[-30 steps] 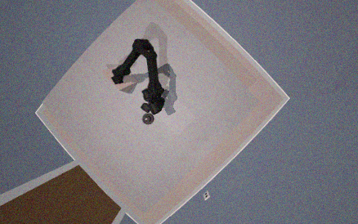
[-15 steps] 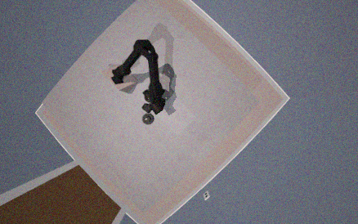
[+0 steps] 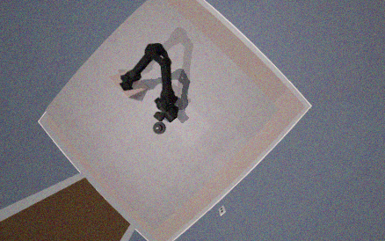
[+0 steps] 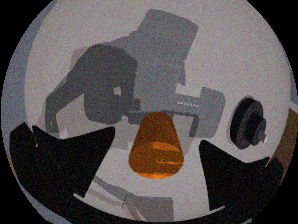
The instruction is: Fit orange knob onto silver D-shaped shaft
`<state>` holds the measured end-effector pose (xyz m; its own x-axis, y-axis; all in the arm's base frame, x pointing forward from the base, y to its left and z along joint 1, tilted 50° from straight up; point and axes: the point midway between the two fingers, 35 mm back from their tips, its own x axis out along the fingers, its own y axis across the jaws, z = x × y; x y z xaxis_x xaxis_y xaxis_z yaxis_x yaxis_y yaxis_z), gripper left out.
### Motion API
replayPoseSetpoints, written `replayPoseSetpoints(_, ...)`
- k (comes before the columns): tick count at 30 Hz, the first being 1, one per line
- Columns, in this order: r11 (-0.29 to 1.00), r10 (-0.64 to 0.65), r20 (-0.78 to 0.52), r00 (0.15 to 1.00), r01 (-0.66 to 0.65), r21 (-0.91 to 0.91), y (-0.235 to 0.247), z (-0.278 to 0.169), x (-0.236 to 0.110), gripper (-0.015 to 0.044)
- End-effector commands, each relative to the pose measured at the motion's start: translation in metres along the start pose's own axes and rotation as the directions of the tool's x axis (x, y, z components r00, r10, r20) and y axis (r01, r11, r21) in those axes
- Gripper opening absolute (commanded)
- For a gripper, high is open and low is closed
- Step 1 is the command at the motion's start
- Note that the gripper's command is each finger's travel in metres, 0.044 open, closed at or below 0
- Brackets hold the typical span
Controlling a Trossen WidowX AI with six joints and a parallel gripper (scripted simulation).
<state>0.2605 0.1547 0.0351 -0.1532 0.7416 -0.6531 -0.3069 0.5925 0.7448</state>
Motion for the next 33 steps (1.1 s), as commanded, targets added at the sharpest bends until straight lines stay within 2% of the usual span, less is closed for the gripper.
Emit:
replayPoseSetpoints(1,1.0,0.006,0.001,1.0,-0.006,0.005,0.001,-0.001,0.008,0.044)
replayPoseSetpoints(10,1.0,0.01,0.001,1.0,-0.01,0.006,0.002,-0.002,0.019,0.044)
replayPoseSetpoints(20,1.0,0.01,0.001,1.0,-0.01,0.006,0.002,-0.002,0.019,0.0177)
replayPoseSetpoints(27,1.0,0.01,0.001,1.0,-0.01,0.006,0.002,-0.002,0.019,0.0131)
replayPoseSetpoints(32,1.0,0.005,0.002,1.0,-0.005,0.006,0.0,0.0,0.012,0.0)
replayPoseSetpoints(33,1.0,0.004,0.002,1.0,-0.004,0.006,0.0,0.0,0.009,0.0)
